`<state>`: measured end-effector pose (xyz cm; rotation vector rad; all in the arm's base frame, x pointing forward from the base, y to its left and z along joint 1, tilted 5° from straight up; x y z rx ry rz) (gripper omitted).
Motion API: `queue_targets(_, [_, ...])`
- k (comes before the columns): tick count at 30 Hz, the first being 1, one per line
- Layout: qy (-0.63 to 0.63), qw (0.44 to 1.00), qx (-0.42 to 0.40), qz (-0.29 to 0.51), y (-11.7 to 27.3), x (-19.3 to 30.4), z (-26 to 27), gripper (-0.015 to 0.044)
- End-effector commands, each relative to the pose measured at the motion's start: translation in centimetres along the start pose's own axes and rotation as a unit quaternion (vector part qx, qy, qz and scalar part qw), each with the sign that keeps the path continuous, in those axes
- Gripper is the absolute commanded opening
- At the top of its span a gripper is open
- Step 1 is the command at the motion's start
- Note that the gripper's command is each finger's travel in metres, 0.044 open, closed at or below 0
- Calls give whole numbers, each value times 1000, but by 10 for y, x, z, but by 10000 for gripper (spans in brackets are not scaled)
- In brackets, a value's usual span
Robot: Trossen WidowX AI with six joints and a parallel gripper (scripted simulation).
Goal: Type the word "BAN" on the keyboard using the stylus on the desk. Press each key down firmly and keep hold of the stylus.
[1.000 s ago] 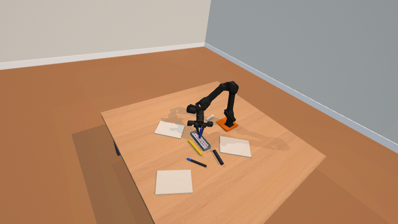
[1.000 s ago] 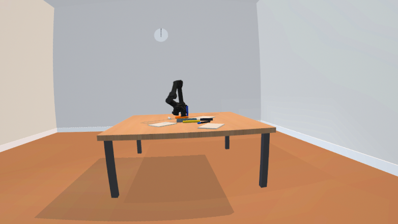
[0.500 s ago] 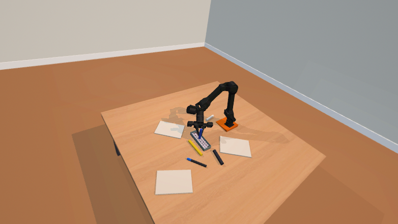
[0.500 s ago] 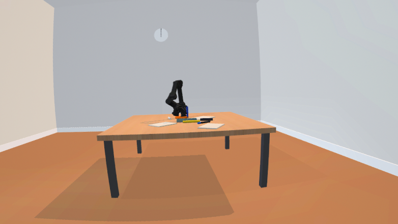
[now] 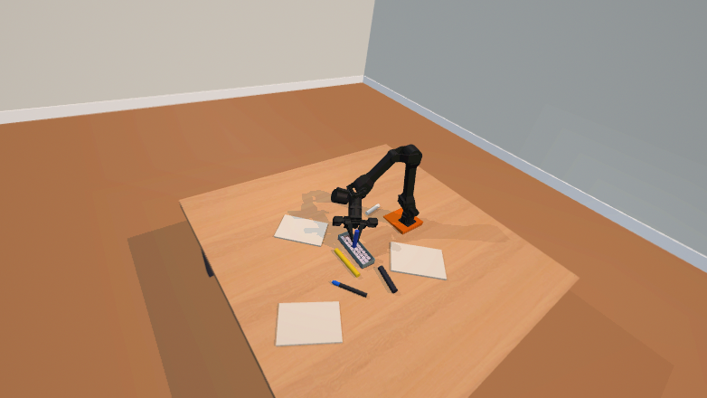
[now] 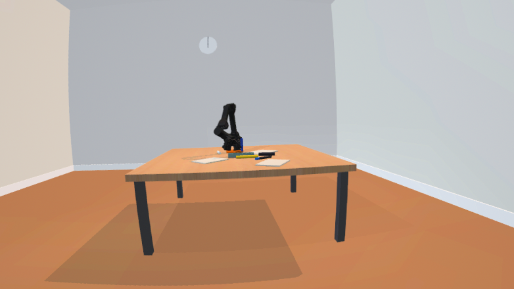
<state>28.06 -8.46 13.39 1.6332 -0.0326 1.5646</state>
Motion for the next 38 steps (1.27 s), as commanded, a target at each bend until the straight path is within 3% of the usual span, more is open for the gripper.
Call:
queue_targets(1, [1,1000,0,0,-1,-2,-1,81])
queue_targets(38, [0,1000,3,0,15,27,1,81])
Point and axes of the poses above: the point midway between the two fingers, 35 mm back from their tips, its own y axis back along the fingers, its own z axis across the jaws, x = y × z, the point moved 9 cm from there along y, back along the fingers, and after that the axes turned 5 degrees about y, right-handed, at the moved point
